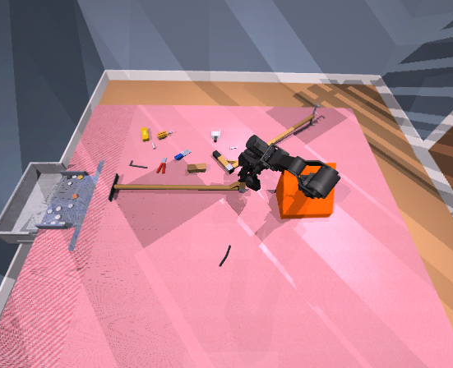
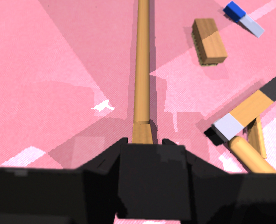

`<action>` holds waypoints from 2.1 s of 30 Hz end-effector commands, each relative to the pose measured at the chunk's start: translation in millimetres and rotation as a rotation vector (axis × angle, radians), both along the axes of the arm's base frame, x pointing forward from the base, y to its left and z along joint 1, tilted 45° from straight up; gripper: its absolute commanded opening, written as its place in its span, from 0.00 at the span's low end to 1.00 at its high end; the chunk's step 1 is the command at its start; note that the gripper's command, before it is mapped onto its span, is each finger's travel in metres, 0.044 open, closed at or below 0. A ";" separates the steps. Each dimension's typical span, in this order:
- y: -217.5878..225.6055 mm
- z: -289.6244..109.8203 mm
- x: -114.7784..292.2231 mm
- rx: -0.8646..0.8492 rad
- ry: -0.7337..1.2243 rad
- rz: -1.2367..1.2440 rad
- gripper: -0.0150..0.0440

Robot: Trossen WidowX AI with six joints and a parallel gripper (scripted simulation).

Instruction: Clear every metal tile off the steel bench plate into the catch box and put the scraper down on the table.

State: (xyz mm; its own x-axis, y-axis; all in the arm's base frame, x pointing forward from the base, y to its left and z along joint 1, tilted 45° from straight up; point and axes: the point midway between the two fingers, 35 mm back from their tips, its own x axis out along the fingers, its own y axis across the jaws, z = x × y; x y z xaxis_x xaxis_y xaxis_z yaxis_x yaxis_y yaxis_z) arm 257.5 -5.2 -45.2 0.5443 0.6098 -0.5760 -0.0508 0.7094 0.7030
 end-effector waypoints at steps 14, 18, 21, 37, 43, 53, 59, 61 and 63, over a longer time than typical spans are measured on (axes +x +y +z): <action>0.1 2.6 14.5 -0.007 -0.005 -0.002 0.25; 0.2 2.8 20.5 -0.008 -0.005 -0.001 0.25; 0.4 3.0 25.1 -0.009 -0.005 -0.001 0.25; 2.9 4.5 49.7 -0.010 -0.007 -0.001 0.25; 4.4 5.2 59.0 -0.009 -0.008 -0.001 0.25; 7.7 6.5 74.5 -0.007 -0.011 -0.001 0.25; 10.0 7.3 83.8 -0.005 -0.013 -0.001 0.25; 10.9 7.6 86.9 -0.005 -0.014 -0.002 0.25; 11.8 7.8 90.0 -0.004 -0.014 -0.002 0.25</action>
